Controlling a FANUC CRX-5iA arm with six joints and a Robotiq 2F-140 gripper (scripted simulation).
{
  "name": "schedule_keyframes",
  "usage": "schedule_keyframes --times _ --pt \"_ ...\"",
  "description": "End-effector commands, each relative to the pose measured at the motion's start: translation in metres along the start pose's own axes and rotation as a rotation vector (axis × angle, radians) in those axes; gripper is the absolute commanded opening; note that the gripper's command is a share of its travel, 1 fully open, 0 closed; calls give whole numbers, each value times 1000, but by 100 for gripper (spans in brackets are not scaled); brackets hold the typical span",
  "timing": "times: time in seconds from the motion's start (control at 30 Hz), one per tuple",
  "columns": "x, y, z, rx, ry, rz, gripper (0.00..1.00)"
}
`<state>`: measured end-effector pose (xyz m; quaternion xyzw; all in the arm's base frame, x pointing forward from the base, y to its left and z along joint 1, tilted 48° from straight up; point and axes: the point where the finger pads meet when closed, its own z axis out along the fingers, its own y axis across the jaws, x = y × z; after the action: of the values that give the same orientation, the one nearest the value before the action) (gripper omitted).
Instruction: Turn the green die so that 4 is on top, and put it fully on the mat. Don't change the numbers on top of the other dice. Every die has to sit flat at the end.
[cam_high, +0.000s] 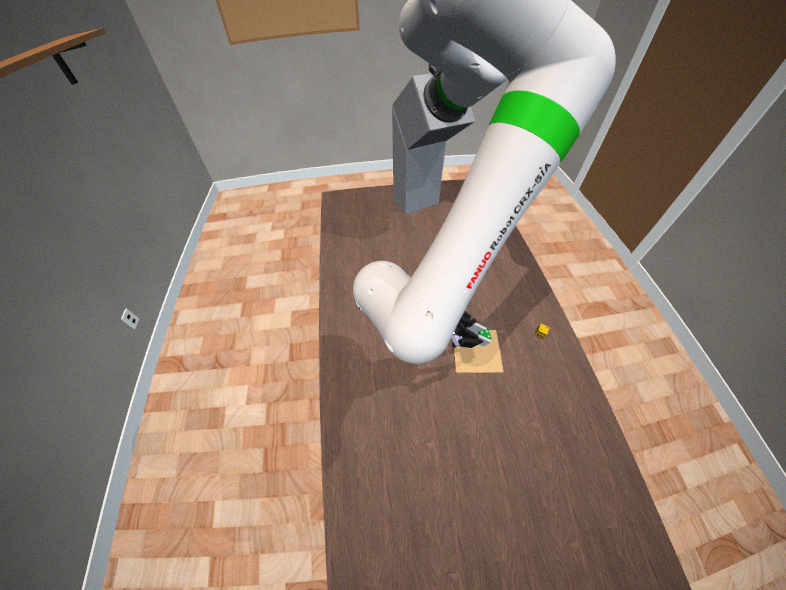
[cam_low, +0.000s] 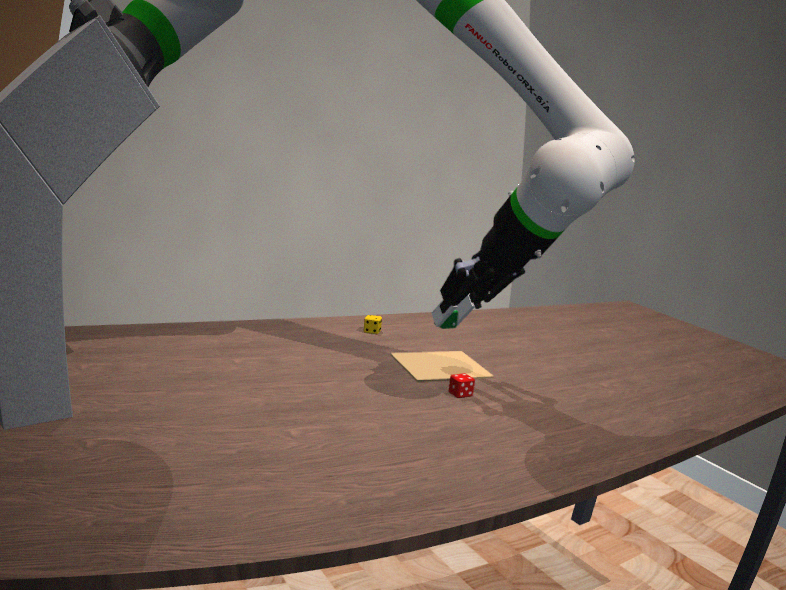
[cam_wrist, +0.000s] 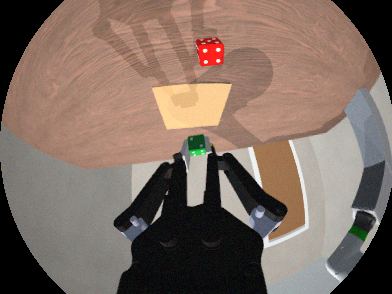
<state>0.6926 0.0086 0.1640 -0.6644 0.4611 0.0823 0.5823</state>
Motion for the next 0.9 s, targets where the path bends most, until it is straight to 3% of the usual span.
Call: schedule_keyframes --times 0.0,0.87 --pt "0 0 0 0 0 0 24" --pt "17 0 16 0 0 0 24"
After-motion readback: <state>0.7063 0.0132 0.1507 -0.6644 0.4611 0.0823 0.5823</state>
